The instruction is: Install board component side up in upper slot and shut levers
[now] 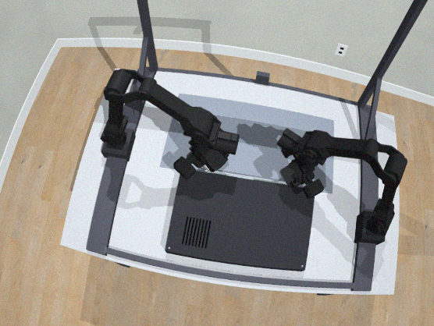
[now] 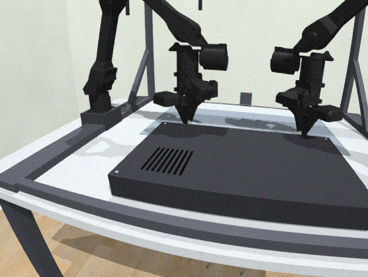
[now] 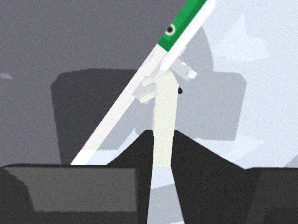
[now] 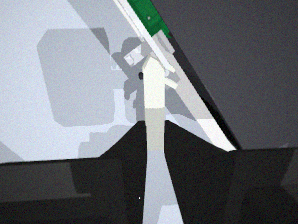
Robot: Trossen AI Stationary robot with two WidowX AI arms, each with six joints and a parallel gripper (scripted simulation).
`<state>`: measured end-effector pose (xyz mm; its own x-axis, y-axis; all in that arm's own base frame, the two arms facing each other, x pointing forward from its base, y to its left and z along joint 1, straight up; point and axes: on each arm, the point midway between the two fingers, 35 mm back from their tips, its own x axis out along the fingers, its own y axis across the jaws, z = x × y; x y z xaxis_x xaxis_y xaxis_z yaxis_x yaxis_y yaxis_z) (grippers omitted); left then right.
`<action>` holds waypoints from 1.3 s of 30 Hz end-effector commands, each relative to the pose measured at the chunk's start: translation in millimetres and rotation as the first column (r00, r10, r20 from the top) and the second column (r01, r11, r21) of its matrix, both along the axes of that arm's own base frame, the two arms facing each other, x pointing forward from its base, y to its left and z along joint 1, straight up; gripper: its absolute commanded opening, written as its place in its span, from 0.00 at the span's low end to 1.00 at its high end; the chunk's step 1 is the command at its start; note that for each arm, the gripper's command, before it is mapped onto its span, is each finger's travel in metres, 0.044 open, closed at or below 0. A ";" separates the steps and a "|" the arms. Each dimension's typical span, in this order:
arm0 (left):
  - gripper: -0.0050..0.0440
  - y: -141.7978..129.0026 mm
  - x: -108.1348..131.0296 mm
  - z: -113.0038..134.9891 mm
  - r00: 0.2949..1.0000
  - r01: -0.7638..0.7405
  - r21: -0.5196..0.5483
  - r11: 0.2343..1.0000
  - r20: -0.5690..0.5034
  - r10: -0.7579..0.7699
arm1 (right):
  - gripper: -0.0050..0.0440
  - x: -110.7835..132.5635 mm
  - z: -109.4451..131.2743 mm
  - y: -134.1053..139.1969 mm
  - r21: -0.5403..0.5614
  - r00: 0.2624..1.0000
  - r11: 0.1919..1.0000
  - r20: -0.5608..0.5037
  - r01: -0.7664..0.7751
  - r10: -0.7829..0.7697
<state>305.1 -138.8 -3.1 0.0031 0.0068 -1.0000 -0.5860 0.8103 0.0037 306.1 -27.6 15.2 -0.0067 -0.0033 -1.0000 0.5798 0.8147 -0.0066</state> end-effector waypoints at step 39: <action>0.12 -11.2 15.3 6.8 0.905 -0.426 -0.016 0.905 0.007 0.426 | 0.12 17.7 4.9 8.3 0.005 0.864 0.864 0.008 0.503 -0.503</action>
